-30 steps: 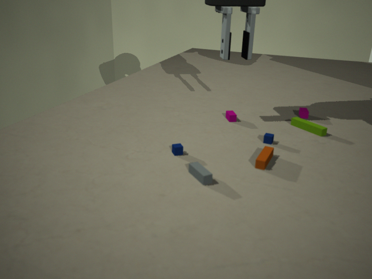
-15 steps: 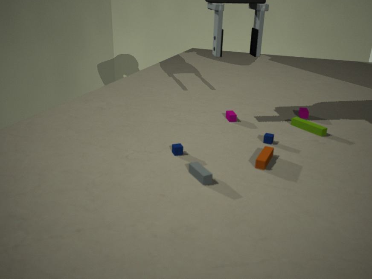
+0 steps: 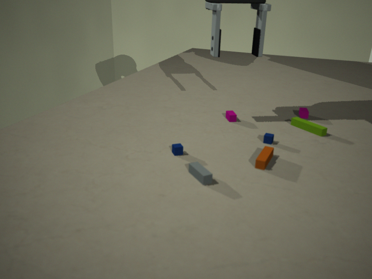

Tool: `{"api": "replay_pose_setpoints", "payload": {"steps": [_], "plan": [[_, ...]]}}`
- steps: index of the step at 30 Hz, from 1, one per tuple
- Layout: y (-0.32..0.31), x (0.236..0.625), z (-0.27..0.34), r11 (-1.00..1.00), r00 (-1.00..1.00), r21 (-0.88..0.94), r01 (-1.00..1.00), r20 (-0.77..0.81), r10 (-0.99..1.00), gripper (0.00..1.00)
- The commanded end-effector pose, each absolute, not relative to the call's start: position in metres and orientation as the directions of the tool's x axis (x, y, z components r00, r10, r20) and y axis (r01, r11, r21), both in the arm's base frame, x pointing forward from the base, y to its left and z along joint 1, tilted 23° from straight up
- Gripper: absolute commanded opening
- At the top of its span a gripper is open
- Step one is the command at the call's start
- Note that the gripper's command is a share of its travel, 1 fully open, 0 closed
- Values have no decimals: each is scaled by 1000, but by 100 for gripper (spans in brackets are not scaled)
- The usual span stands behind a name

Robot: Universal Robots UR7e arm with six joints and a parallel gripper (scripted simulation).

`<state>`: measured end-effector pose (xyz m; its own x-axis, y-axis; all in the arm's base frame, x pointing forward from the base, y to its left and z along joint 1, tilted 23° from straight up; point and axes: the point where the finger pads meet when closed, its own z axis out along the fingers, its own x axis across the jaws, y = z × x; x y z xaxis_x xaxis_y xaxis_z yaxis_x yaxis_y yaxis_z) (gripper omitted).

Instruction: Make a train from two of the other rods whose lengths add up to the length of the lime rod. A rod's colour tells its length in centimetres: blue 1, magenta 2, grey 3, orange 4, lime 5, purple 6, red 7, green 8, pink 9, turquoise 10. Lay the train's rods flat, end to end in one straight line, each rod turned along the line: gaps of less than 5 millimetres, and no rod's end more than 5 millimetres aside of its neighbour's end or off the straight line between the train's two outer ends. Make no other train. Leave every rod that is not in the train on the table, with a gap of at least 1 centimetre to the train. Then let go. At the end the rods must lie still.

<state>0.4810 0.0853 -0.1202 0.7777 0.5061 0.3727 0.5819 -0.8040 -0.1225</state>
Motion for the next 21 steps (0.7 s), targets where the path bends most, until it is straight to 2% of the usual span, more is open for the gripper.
{"api": "replay_pose_setpoints", "payload": {"steps": [1, 21], "plan": [[85, 481, -120, -802, 775, -120, 585, 374, 509, 100], [95, 476, -120, -682, 641, -42, 730, 388, 662, 100]]}}
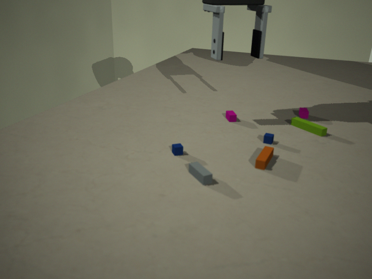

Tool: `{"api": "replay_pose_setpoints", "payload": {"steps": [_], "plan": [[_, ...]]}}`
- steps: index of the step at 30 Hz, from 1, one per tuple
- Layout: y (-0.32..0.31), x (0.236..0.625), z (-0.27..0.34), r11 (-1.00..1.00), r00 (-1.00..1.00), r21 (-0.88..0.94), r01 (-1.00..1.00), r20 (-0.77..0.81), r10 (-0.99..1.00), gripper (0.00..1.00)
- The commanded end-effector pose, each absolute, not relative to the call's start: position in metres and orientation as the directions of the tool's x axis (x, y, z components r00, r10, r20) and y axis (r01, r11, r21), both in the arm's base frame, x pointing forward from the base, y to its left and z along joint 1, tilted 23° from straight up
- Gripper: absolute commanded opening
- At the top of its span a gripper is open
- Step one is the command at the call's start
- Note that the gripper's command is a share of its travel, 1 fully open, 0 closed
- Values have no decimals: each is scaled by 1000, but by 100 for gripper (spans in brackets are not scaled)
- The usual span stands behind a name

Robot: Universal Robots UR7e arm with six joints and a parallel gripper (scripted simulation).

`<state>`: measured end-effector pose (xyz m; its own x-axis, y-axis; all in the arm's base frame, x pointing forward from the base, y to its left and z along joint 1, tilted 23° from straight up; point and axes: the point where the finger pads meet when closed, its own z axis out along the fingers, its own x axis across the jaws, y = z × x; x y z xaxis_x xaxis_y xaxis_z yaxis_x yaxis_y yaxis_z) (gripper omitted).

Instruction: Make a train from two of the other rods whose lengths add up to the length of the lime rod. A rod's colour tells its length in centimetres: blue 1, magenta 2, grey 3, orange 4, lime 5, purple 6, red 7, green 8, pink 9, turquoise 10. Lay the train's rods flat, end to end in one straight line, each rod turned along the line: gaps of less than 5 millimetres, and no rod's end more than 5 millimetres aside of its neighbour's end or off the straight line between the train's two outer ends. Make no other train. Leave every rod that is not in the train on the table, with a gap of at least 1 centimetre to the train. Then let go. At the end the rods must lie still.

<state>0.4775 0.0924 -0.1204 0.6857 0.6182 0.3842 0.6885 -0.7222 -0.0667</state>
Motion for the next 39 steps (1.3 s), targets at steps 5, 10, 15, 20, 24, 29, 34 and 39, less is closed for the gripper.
{"api": "replay_pose_setpoints", "payload": {"steps": [5, 10, 15, 20, 24, 29, 34, 39], "plan": [[101, 474, -120, -592, 544, 7, 806, 388, 744, 100], [108, 470, -121, -466, 409, 69, 882, 381, 829, 100], [112, 468, -121, -374, 312, 109, 921, 370, 875, 100], [120, 466, -121, -210, 141, 173, 962, 343, 929, 100], [125, 464, -121, -89, 17, 215, 973, 317, 948, 100], [131, 462, -121, 64, -139, 262, 963, 278, 950, 100], [136, 461, -120, 191, -266, 296, 936, 240, 934, 100], [142, 460, -120, 335, -410, 330, 882, 190, 892, 100]]}}
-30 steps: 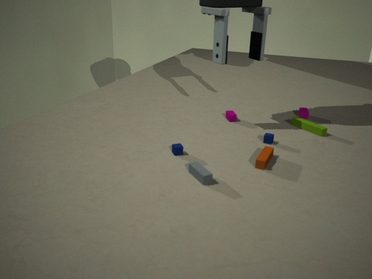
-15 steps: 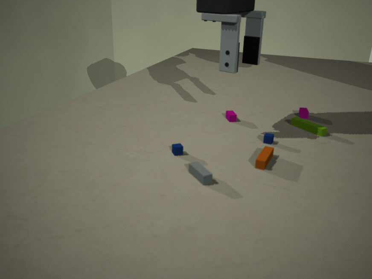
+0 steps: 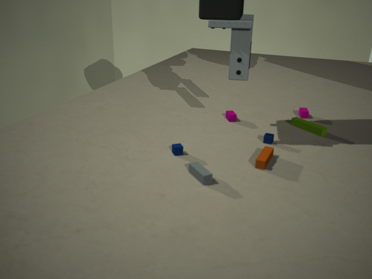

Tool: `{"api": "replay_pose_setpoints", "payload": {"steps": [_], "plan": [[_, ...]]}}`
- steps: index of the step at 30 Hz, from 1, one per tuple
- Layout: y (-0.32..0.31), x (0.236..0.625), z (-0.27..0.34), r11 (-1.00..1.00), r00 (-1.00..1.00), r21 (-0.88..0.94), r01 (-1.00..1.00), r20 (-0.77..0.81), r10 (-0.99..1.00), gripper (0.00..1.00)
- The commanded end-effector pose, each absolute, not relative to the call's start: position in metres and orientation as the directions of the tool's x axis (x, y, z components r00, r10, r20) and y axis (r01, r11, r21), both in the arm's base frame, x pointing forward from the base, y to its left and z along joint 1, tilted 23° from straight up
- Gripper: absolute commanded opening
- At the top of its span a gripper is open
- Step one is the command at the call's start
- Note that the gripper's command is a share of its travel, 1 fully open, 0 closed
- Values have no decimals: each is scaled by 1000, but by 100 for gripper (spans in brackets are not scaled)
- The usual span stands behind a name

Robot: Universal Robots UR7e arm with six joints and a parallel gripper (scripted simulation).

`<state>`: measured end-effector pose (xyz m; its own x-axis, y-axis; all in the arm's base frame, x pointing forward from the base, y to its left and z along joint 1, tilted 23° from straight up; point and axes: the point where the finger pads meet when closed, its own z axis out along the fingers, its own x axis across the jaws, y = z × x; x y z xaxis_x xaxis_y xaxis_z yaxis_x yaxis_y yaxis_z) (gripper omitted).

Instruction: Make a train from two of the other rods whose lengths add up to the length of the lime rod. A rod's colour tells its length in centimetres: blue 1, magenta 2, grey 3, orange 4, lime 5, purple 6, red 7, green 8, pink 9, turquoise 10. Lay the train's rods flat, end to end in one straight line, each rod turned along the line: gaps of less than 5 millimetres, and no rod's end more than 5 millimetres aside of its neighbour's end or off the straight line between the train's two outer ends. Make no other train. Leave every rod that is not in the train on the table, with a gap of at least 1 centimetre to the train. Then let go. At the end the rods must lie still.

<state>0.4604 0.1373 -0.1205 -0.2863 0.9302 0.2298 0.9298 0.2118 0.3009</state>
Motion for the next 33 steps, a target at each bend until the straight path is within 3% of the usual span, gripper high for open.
{"api": "replay_pose_setpoints", "payload": {"steps": [1, 19, 33], "plan": [[143, 460, -120, 364, -438, 336, 869, 179, 881, 100], [167, 458, -116, 771, -828, 380, 511, -24, 560, 100], [189, 459, -111, 933, -964, 338, 127, -178, 196, 100]]}}
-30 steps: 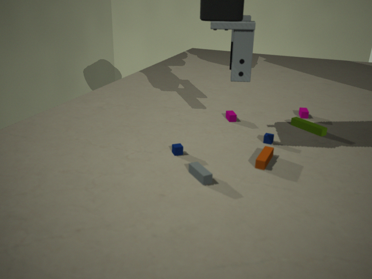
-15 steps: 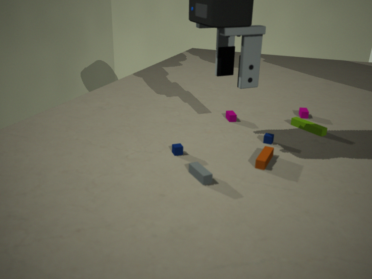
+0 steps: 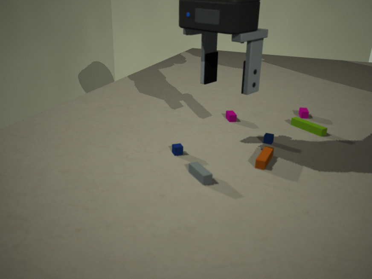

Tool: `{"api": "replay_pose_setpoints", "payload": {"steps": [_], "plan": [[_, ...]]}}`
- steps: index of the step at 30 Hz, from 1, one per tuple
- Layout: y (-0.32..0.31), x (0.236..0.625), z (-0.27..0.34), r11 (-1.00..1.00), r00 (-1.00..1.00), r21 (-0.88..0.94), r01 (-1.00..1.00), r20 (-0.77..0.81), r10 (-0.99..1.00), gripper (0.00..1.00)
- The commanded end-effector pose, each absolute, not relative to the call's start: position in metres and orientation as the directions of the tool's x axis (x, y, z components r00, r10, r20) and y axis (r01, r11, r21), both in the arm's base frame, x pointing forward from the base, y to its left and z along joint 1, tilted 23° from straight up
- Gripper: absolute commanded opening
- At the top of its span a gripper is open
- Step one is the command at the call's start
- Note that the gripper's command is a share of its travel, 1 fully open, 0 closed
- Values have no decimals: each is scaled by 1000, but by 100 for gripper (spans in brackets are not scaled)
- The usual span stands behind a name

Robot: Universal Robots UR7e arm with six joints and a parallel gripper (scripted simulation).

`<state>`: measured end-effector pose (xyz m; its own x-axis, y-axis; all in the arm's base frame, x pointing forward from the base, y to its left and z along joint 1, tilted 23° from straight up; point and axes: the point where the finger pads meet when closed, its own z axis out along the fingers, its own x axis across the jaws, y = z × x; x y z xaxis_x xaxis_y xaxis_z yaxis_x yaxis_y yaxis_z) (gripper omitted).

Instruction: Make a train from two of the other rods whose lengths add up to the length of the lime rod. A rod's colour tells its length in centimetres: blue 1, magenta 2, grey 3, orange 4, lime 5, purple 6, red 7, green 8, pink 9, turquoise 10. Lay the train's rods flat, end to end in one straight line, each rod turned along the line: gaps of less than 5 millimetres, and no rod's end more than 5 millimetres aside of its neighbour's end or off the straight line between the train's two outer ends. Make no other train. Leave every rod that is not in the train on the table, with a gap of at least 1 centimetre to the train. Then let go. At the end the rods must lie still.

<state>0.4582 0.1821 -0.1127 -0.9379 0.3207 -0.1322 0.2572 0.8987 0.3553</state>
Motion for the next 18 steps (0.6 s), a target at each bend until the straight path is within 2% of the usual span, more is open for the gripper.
{"api": "replay_pose_setpoints", "payload": {"steps": [1, 8, 10, 18], "plan": [[191, 459, -110, 938, -968, 332, 96, -189, 166, 100], [204, 458, -107, 951, -965, 283, -122, -260, -47, 100], [204, 458, -107, 951, -965, 283, -122, -260, -47, 100], [222, 457, -102, 898, -890, 199, -392, -331, -314, 100]]}}
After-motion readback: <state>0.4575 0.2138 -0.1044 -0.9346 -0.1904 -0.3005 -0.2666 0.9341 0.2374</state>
